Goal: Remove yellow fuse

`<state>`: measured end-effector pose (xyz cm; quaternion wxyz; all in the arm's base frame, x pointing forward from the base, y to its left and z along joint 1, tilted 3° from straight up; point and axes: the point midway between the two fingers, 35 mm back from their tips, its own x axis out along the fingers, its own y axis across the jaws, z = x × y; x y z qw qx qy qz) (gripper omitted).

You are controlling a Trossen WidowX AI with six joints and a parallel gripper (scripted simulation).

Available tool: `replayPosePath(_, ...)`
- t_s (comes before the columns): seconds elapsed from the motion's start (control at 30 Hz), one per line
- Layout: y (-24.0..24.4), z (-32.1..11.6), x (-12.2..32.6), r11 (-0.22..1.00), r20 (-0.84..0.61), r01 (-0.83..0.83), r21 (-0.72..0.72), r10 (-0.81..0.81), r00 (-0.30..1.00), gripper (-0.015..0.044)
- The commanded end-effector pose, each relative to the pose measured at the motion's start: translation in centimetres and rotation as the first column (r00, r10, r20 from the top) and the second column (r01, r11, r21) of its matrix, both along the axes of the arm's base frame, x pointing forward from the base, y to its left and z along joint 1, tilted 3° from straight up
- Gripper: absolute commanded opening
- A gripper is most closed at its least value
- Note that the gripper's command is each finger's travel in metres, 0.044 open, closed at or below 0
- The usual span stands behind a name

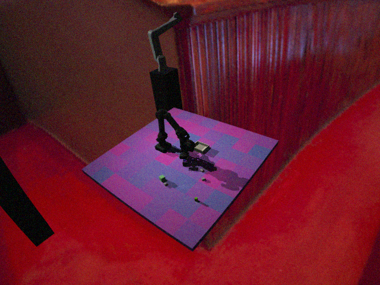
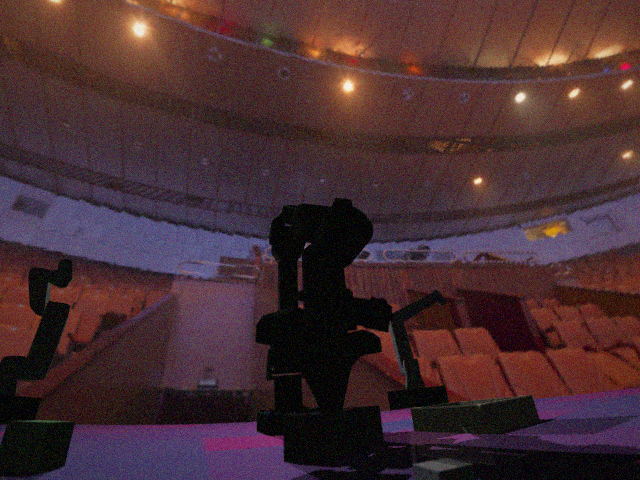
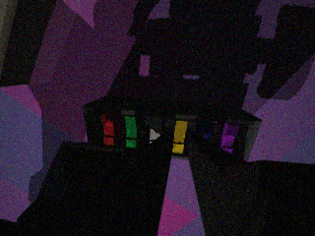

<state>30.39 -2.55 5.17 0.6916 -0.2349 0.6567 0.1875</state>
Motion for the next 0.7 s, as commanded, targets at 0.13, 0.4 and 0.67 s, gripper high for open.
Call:
replayPosePath(0.13,0.00,0.02,0.01,1.000,0.000,0.000,0.000,0.000,1.000,0.0014)
replayPosePath(0.4,0.01,0.14,0.02,1.000,0.000,0.000,0.000,0.000,1.000,0.0000)
replayPosePath(0.67,0.03,0.53,0.01,1.000,0.000,0.000,0.001,0.000,1.000,0.0000)
